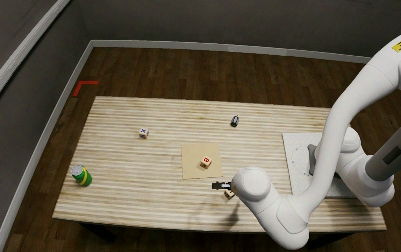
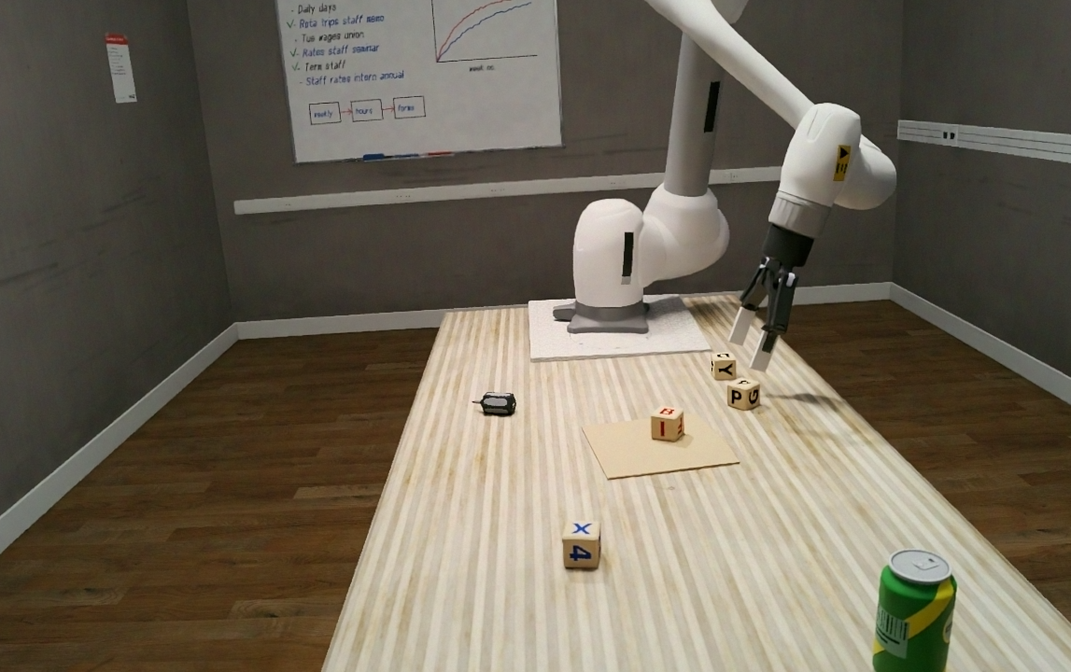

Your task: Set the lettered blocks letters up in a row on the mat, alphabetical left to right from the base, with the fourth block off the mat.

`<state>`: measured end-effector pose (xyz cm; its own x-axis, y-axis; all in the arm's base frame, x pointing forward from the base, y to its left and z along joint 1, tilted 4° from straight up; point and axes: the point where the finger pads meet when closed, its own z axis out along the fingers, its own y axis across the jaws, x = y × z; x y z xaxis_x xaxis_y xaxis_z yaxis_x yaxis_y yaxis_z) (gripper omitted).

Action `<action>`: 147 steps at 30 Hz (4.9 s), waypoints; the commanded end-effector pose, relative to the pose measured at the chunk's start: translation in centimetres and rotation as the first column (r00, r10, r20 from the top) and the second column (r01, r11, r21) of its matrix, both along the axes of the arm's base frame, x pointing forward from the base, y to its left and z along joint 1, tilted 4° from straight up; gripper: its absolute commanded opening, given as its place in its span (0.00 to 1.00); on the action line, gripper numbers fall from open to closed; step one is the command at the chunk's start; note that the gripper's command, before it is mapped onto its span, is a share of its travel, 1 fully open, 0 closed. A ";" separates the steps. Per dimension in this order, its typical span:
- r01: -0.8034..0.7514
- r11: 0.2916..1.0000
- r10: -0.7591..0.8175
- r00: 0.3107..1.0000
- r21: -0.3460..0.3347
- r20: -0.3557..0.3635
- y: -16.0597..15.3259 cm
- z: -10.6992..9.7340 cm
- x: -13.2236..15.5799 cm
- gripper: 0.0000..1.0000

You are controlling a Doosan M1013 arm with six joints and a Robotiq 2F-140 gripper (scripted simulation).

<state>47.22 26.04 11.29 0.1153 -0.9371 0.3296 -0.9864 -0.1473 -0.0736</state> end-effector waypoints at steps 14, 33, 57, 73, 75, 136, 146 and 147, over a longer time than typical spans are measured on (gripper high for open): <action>-0.001 1.000 0.001 1.000 0.001 -0.001 0.1 0.0 0.2 1.00; -0.001 1.000 0.001 1.000 0.001 -0.001 0.1 0.0 0.2 1.00; -0.051 0.999 0.051 0.998 0.003 -0.032 -0.6 0.8 1.3 1.00; -0.391 0.916 0.401 0.895 0.087 -0.198 -6.6 6.0 7.7 1.00; -0.391 0.916 0.401 0.895 0.087 -0.198 -6.6 6.0 7.7 1.00; -0.637 0.749 0.662 0.715 0.182 -0.226 -20.6 11.2 17.0 1.00; -0.446 0.890 0.457 0.868 0.099 -0.195 -18.3 7.8 16.3 1.00; -0.417 0.905 0.426 0.885 0.088 -0.187 -18.0 7.3 16.2 1.00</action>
<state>63.78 7.13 20.10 0.6454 -0.7426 0.1787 -0.7633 -0.6359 0.1142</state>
